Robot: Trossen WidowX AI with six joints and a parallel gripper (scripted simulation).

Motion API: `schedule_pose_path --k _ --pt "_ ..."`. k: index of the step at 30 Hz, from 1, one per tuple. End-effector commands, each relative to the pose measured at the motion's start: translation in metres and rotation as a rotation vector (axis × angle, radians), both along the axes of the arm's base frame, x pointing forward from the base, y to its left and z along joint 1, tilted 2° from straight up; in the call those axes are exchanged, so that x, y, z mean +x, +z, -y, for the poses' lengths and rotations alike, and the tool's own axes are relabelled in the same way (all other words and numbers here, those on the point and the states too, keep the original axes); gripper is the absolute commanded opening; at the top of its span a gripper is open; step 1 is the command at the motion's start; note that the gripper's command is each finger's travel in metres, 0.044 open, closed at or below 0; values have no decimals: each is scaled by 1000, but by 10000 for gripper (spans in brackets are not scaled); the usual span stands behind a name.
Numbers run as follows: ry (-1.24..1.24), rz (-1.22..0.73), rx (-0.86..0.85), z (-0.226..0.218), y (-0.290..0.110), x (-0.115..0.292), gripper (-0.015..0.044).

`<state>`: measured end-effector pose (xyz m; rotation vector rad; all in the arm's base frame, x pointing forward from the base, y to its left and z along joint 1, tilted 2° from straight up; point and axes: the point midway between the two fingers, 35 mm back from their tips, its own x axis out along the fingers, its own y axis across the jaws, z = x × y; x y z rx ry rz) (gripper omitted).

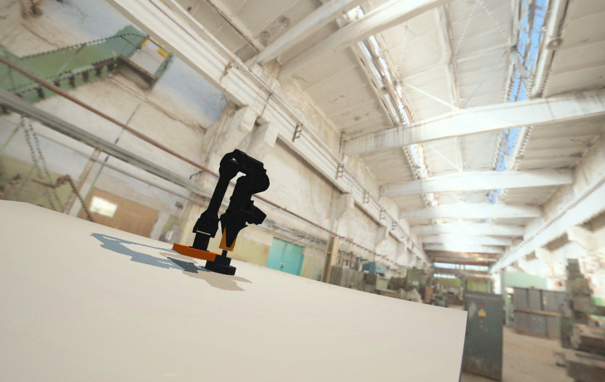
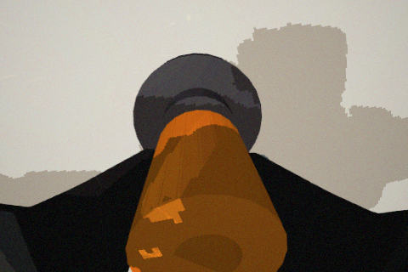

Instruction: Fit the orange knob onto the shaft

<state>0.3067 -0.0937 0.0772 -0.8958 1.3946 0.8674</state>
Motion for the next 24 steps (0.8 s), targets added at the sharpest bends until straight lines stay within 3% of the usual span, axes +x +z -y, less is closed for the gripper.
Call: schedule_pose_path --k 1,8,24 --pt "12 2 -3 0 3 -1 0" --pt "212 -2 -3 -1 1 -5 0" --pt "212 -2 -3 0 1 -1 0"
